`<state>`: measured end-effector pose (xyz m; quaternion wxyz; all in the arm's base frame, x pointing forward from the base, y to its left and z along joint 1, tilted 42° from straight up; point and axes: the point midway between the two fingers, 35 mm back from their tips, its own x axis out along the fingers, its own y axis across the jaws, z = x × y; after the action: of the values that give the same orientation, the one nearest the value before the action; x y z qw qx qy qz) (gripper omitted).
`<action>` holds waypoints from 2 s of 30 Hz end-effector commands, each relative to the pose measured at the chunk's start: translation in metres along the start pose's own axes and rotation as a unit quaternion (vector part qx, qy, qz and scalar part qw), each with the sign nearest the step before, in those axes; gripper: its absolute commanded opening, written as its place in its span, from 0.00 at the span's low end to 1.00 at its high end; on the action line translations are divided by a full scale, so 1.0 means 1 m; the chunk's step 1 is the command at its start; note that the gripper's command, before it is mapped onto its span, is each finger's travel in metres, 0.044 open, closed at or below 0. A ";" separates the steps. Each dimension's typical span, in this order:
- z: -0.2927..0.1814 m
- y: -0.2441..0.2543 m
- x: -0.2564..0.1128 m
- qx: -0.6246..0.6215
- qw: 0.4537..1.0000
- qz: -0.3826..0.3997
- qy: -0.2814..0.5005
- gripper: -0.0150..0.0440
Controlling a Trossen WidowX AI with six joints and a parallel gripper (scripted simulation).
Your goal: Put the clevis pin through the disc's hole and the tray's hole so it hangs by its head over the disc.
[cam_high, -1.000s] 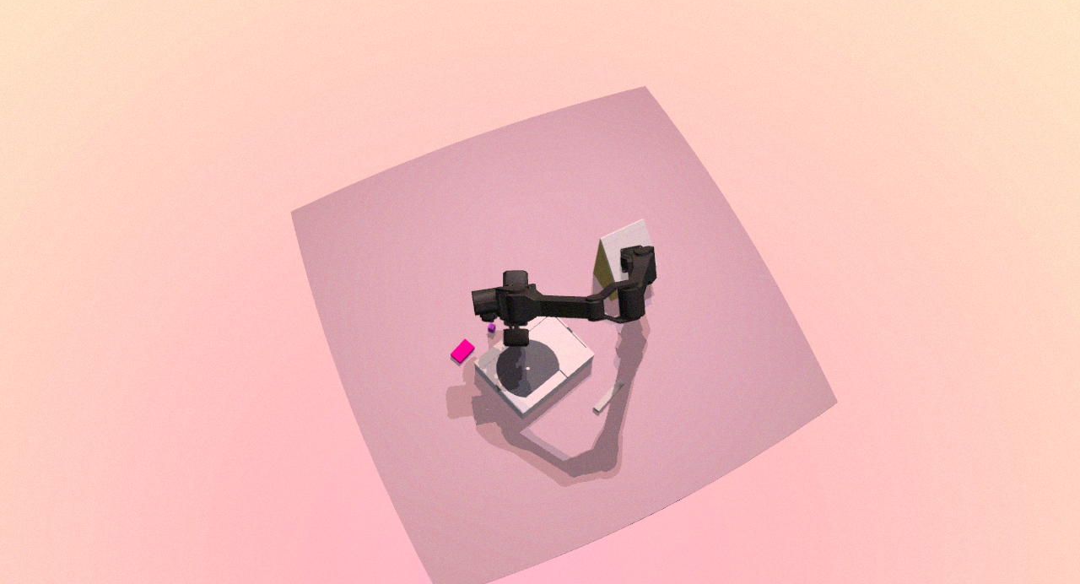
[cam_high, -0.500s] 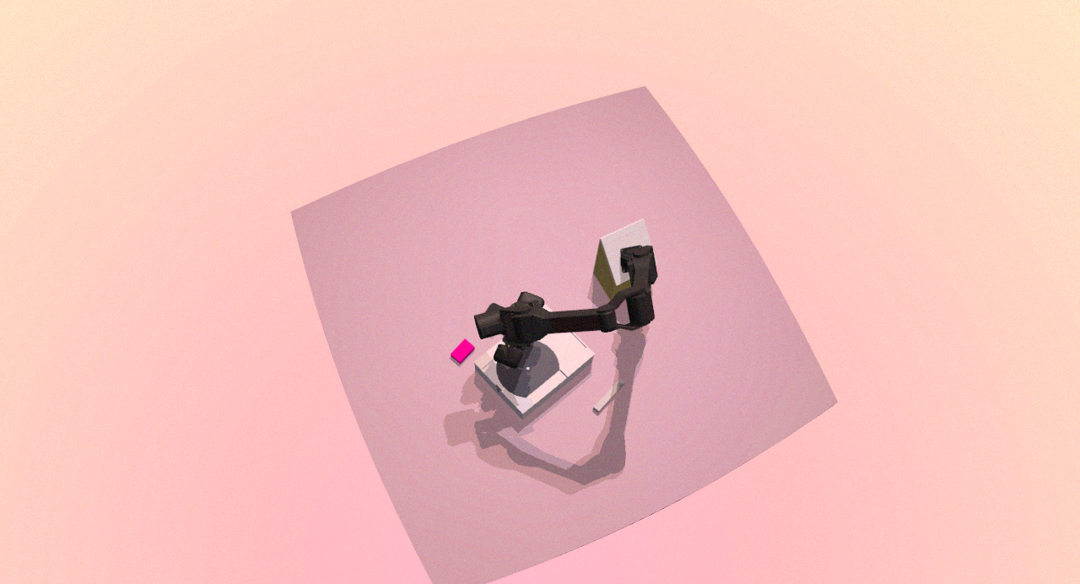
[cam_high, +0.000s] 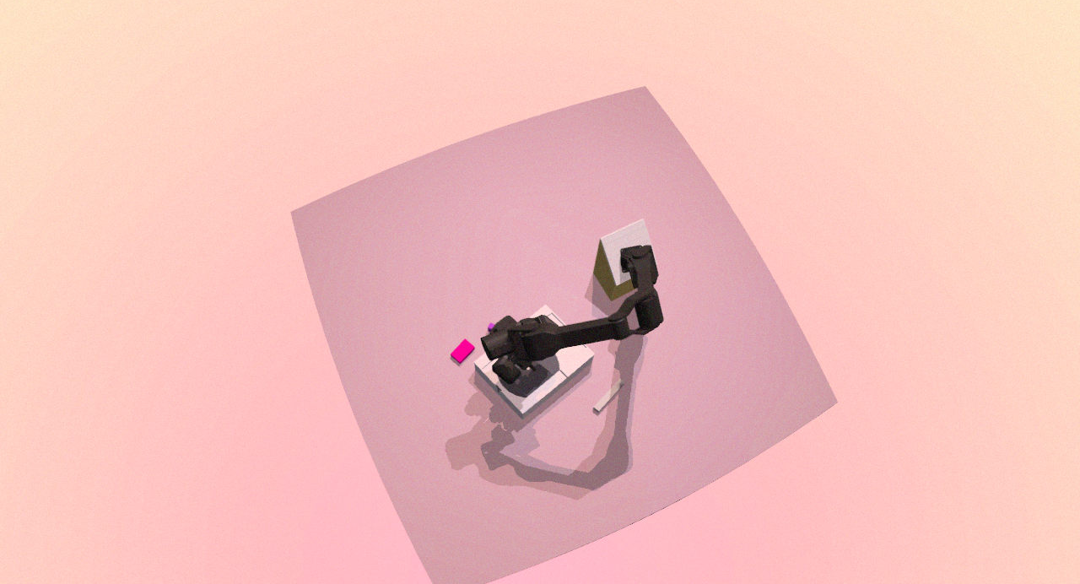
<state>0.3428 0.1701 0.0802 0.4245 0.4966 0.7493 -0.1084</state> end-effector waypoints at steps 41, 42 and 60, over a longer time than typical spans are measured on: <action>-0.024 0.002 0.007 0.016 0.913 -0.006 -0.408 0.25; -0.025 0.002 0.008 0.016 0.908 -0.006 -0.418 0.25; -0.030 0.001 0.016 0.015 0.853 -0.011 -0.521 0.25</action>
<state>0.3257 0.1989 0.0868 0.7440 0.3655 0.4216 -0.3675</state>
